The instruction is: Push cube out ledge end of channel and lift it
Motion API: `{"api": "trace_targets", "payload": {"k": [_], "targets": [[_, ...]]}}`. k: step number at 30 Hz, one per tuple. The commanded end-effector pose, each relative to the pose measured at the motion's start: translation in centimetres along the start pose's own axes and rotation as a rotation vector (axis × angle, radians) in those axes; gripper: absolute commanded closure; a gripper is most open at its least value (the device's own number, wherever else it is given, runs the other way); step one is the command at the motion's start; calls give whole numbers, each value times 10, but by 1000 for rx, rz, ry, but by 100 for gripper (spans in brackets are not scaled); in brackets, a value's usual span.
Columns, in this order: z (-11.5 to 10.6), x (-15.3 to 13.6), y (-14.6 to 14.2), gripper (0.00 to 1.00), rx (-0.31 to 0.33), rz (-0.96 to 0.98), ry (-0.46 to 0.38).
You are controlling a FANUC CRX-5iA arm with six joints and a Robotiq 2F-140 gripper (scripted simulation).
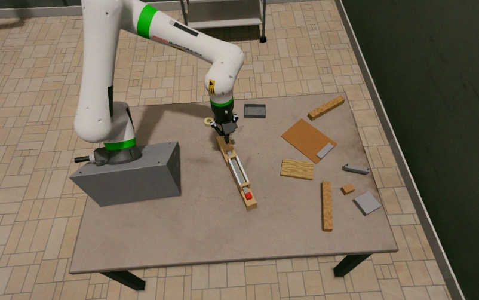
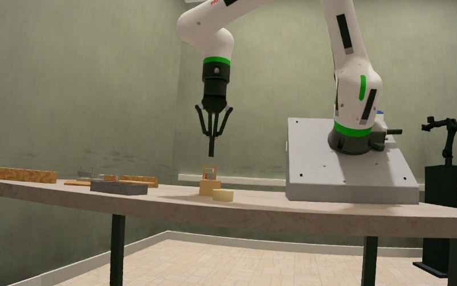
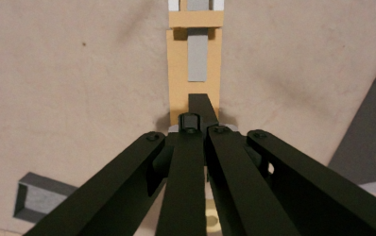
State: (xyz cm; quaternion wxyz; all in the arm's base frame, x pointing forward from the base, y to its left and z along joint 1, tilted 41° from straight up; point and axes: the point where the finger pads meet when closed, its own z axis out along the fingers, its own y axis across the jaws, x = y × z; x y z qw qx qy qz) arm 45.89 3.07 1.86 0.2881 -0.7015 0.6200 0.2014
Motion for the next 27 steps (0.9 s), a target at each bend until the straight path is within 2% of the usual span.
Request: {"api": "trace_targets", "payload": {"k": [1, 4, 6, 8, 10, 19, 20, 23, 27], "targets": [[-1, 0, 0, 90, 1, 0, 1], [-2, 13, -4, 90, 1, 0, 3], [-4, 46, -13, 90, 0, -1, 6], [-4, 46, -13, 90, 0, -1, 6], [-7, 101, -21, 90, 0, -1, 9], [-4, 215, -4, 90, 1, -4, 1], [-3, 227, -3, 67, 1, -4, 1], [-1, 266, -1, 67, 1, -4, 1], [-1, 276, 0, 67, 1, -4, 1]]}}
